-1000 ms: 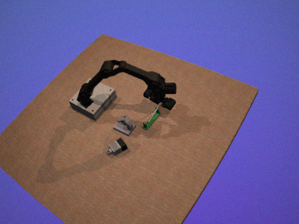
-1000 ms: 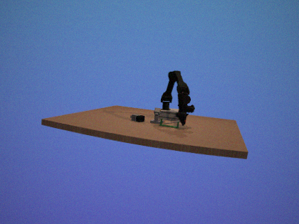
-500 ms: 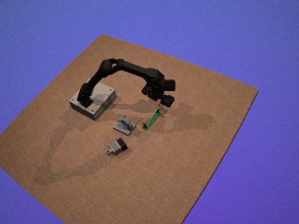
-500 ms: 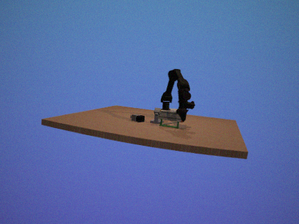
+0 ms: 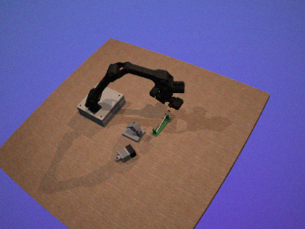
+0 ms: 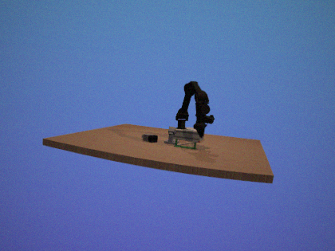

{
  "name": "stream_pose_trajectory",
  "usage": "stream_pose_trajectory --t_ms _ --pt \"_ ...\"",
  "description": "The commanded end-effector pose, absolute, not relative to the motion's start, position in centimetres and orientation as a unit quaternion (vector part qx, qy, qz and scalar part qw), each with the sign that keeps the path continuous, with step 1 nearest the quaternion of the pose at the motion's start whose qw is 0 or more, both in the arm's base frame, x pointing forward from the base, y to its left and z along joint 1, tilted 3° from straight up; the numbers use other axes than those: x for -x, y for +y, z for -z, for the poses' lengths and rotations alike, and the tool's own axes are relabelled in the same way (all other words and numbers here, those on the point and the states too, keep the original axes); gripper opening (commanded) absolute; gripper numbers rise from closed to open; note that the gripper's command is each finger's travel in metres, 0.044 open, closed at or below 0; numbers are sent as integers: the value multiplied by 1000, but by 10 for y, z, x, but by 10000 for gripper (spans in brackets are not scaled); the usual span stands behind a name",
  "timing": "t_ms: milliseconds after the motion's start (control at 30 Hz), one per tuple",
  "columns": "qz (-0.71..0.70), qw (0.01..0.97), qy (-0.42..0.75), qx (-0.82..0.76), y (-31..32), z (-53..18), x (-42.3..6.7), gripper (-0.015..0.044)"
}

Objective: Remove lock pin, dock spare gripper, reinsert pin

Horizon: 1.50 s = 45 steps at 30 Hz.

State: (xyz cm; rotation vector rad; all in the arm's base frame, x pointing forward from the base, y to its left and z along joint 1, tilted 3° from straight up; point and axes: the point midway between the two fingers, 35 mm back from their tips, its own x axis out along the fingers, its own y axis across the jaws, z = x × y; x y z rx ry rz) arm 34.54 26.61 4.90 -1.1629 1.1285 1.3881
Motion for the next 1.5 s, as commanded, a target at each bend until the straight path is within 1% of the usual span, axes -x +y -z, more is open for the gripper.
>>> stream_pose_trajectory --t_ms 0,200,367,433,567,900,1000,1167,1467 --pt "-570 483 463 477 267 -59 -345 200" --pt "-570 480 466 477 266 -70 -343 200" --pt "-571 479 467 477 265 -62 -343 331" --pt "-573 486 457 475 258 -69 -346 279" --pt "-582 526 400 475 216 -110 -358 180" --pt "-582 533 389 476 209 -116 -359 180" --pt "-582 533 389 475 209 -101 -361 180" --pt "-583 532 390 475 207 -49 -363 180" --pt "-583 532 390 475 207 -41 -364 180"
